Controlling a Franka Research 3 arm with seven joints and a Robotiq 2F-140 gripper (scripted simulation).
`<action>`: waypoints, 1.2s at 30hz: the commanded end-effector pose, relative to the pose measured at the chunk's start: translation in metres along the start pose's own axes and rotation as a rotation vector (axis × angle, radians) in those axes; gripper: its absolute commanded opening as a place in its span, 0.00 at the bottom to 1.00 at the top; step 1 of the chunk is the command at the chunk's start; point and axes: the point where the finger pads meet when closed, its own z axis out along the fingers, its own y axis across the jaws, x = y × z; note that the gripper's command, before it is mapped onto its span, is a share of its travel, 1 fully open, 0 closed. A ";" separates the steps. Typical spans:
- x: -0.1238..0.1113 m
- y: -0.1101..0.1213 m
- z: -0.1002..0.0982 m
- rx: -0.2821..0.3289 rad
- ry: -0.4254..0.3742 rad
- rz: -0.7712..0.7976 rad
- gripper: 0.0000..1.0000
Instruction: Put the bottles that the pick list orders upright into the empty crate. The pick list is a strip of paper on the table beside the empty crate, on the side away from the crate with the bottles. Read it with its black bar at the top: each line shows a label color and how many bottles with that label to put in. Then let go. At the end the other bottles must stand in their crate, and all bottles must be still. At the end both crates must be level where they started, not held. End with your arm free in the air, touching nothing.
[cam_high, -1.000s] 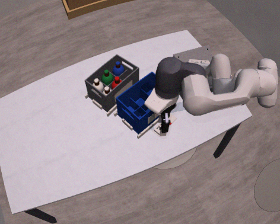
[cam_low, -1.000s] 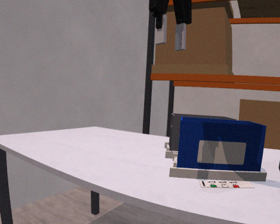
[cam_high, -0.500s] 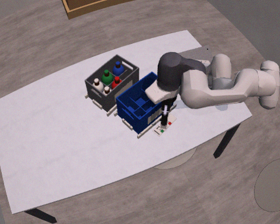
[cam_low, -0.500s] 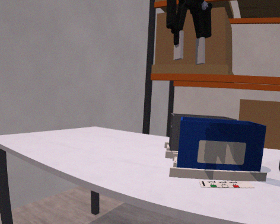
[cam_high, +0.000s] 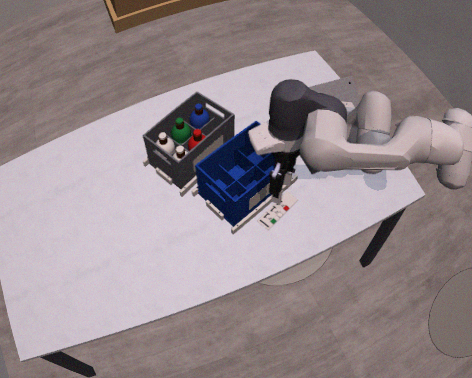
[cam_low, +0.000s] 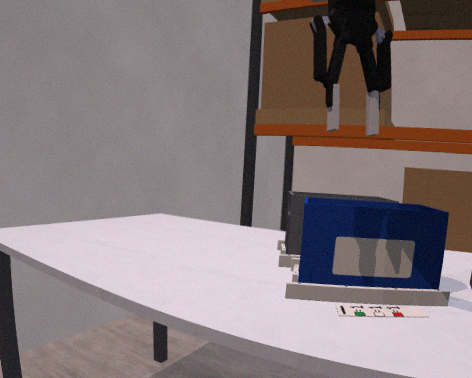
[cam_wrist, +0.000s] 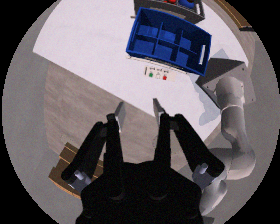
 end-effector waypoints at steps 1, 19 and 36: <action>0.004 0.008 0.004 0.000 0.013 0.157 0.38; 0.022 0.077 0.041 0.008 0.001 0.530 0.38; 0.035 0.126 0.068 0.018 -0.012 0.888 0.38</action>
